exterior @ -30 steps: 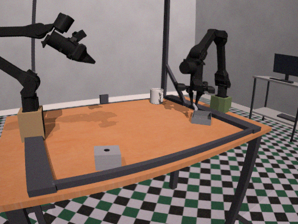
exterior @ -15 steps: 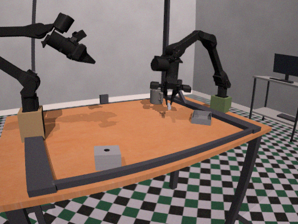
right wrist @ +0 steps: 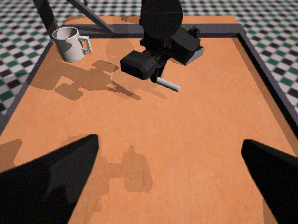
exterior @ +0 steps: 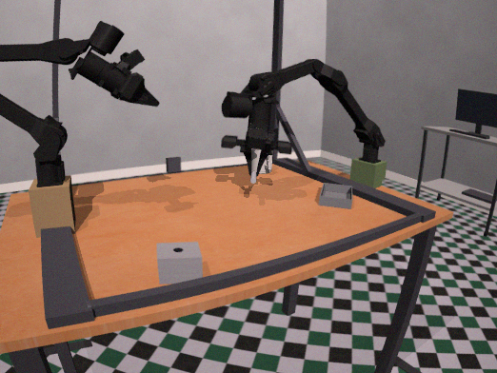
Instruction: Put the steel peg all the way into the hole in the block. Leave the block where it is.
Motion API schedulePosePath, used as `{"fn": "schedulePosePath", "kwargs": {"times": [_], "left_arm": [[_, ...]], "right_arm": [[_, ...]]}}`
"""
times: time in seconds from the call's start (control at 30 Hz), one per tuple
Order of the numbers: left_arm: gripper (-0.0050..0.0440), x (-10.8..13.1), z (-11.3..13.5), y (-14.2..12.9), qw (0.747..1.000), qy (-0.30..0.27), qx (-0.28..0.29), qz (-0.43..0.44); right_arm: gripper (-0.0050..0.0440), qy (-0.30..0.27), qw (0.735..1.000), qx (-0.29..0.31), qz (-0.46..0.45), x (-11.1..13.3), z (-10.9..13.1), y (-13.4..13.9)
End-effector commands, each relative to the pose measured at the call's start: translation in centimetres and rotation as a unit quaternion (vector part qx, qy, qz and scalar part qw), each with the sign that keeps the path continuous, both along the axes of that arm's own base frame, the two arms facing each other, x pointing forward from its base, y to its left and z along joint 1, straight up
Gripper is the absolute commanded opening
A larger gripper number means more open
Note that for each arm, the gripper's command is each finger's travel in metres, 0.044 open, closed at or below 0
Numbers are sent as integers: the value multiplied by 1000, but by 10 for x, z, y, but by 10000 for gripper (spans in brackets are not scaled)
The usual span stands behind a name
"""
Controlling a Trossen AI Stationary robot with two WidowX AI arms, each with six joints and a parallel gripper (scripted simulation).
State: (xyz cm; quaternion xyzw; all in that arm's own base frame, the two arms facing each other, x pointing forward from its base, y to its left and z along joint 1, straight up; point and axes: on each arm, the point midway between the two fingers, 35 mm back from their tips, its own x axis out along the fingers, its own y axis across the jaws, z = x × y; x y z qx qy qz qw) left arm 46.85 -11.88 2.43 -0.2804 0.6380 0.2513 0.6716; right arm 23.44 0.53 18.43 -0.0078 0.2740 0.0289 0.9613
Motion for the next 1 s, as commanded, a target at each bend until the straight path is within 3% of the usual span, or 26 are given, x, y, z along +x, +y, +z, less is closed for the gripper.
{"fn": "schedulePosePath", "kwargs": {"times": [0.0, 0.13, 0.4, 0.43, 0.5, 0.57, 0.8, 0.97], "left_arm": [[-50, 15, 12, -7, 1000, -8, 1, 1], [-50, 30, 23, -14, 1000, -27, -4, 1], [-50, 28, 14, -13, 1000, -14, -1, 1], [-50, 29, 23, -14, 1000, -26, -2, 1], [-50, 29, 24, -15, 999, -32, 3, 2], [-50, 29, 24, -15, 999, -32, 3, 2], [-50, 29, 33, -15, 993, -97, 69, 6], [-50, 21, 32, -14, 975, -156, 156, 9]], "right_arm": [[440, -6, 1000, -1, 2, 0, 5, 1], [440, -6, 1000, -1, 2, 0, 5, 1], [440, -6, 1000, -1, 2, 0, 5, 1], [440, -6, 1000, -1, 2, 0, 5, 1], [392, -5, 1000, -3, 4, 0, 5, 1], [392, -5, 1000, -3, 4, 0, 5, 1], [224, 22, 999, -36, 30, 16, 27, 0], [220, 67, 992, -81, 75, 42, 48, -2]]}}
